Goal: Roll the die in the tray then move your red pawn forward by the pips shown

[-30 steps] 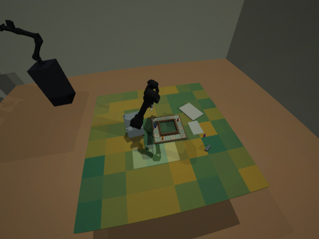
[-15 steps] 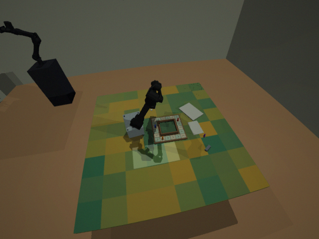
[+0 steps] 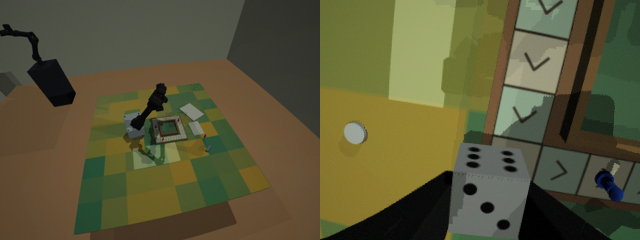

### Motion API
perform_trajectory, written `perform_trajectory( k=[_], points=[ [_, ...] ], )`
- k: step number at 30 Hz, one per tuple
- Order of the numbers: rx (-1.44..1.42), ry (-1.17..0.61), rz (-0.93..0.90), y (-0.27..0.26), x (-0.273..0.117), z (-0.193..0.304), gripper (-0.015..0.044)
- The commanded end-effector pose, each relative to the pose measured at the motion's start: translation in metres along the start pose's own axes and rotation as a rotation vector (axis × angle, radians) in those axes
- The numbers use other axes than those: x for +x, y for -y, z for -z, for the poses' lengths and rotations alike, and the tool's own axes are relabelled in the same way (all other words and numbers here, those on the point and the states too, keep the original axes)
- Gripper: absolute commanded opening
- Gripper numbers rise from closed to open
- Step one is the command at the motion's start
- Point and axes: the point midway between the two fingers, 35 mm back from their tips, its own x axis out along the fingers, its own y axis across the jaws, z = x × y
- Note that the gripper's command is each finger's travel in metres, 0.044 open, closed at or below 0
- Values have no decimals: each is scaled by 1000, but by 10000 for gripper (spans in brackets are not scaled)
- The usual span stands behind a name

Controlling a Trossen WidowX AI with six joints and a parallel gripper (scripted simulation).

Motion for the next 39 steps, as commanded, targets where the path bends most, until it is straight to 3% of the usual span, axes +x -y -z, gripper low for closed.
perform_trajectory(
  k=[1, 39],
  points=[
    [-111, 5, -1, 9, 2, -8, 0],
    [-1094, -2, 20, 99, 21, -54, 0]
  ],
)
